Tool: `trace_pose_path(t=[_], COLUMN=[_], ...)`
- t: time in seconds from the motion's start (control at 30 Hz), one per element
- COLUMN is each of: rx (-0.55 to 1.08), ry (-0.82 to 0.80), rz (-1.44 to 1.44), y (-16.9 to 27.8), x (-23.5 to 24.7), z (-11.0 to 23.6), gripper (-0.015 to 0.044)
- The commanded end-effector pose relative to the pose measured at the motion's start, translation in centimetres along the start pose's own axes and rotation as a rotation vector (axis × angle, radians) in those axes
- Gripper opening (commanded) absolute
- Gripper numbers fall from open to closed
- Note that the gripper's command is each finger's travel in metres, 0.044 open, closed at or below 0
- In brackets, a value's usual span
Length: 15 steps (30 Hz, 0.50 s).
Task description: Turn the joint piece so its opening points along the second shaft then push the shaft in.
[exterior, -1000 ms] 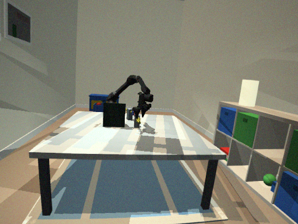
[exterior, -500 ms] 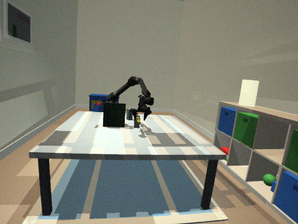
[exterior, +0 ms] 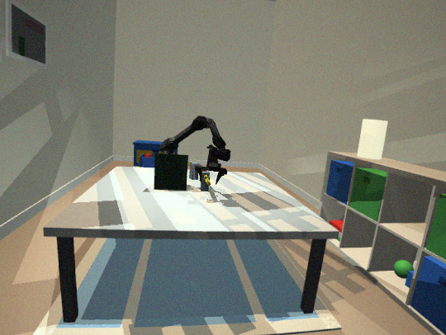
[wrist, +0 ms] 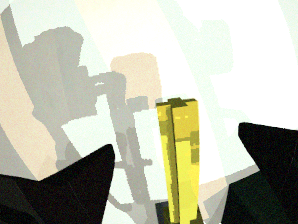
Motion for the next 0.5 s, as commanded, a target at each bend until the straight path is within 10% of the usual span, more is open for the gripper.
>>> trace_pose_path(t=[0.0, 0.47], rx=[0.002, 0.003], ry=[0.002, 0.002], rz=[-0.012, -0.012], y=[0.0, 0.0], x=[0.0, 0.0], z=[-0.4, -2.7], gripper=[0.0440, 0.0440])
Point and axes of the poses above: the point midway between the two fingers, 35 mm back from their tips, its own z axis back along the fingers, its own x axis across the jaws, y = z × x, the point moved 10 cm from there along z, back along the fingers, and after that the axes turned 15 degrees about -z, right-handed, at the moved point
